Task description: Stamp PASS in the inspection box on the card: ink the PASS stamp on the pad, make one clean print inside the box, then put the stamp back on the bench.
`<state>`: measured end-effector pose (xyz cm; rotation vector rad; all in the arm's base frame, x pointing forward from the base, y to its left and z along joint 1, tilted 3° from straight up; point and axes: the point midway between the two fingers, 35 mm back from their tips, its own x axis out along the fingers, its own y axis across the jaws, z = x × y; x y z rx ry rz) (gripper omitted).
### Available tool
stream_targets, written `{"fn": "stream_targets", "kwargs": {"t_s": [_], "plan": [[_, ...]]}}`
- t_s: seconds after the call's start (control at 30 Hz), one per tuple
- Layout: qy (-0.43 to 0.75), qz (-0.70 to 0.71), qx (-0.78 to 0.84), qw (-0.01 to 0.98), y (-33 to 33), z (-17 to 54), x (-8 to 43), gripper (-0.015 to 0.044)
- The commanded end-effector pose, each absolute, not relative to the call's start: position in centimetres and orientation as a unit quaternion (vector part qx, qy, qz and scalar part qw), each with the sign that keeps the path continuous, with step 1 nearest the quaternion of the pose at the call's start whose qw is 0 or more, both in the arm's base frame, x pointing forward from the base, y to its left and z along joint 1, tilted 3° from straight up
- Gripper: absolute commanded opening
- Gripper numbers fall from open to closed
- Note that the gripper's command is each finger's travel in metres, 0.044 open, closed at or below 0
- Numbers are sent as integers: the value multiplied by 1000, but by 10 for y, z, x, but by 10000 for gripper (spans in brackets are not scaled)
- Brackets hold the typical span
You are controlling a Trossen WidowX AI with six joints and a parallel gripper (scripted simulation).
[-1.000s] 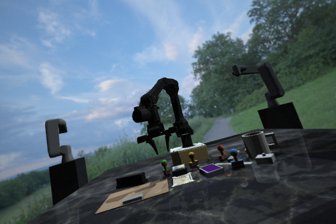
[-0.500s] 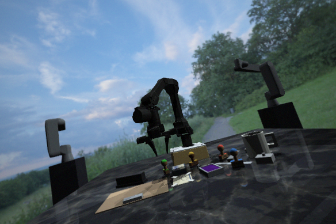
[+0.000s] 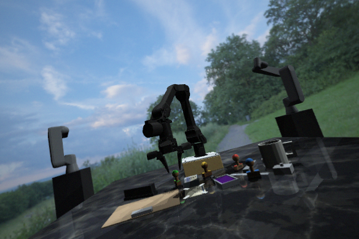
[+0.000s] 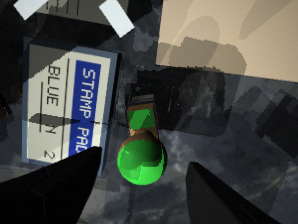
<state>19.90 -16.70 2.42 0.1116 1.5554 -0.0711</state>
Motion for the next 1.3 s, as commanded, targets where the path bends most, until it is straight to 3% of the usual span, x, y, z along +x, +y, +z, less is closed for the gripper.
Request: {"fn": "stream_targets", "kwargs": {"t_s": [0.0, 0.83, 0.93, 1.27], "plan": [[705, -30, 49, 707, -167, 16, 198, 218], [705, -30, 50, 707, -164, -17, 196, 218], [702, -30, 51, 709, -164, -14, 197, 139], [702, -30, 51, 709, -164, -14, 197, 73]]}}
